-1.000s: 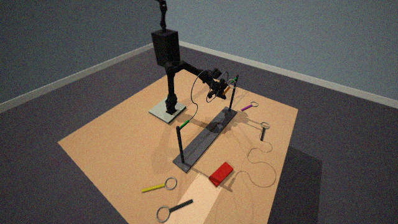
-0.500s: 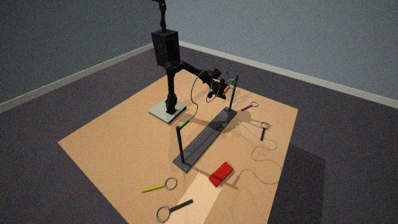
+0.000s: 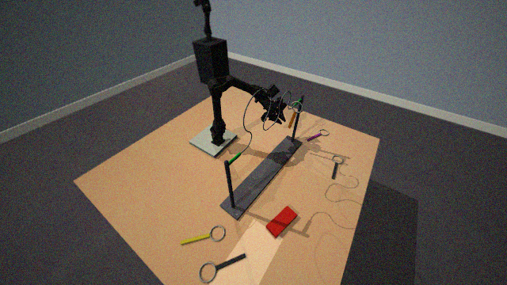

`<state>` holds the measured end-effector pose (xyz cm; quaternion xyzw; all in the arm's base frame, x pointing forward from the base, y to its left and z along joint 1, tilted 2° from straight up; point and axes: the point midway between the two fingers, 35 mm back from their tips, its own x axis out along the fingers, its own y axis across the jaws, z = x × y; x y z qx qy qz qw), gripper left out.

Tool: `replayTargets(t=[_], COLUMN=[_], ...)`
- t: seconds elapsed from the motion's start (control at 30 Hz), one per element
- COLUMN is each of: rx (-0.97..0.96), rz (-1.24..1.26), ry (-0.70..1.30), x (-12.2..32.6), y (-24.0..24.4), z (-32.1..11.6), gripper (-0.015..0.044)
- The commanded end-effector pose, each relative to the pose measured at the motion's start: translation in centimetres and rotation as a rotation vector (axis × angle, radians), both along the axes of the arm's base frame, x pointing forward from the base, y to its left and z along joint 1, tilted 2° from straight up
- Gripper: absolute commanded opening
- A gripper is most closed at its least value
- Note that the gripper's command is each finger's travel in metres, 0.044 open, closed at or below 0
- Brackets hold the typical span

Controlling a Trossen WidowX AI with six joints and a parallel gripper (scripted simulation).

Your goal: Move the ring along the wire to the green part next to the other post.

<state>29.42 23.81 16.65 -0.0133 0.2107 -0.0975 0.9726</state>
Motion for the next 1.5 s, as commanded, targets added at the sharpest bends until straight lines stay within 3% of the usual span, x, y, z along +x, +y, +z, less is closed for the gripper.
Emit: replayTargets(t=[0.0,0.73,0.93,1.1,1.47], rx=[0.014,0.014,0.011,0.011,0.011], rz=[-0.003,-0.003,0.002,0.002,0.002], ry=[-0.014,-0.015,-0.010,-0.011,-0.011], x=[-1.3,-1.5,-5.8,-6.0,-6.0], y=[0.2,0.2,1.1,1.1,1.1], z=[1.1,1.3,3.1,3.2,3.2], gripper=[0.0160,0.0160,0.0318,0.0440,0.0440])
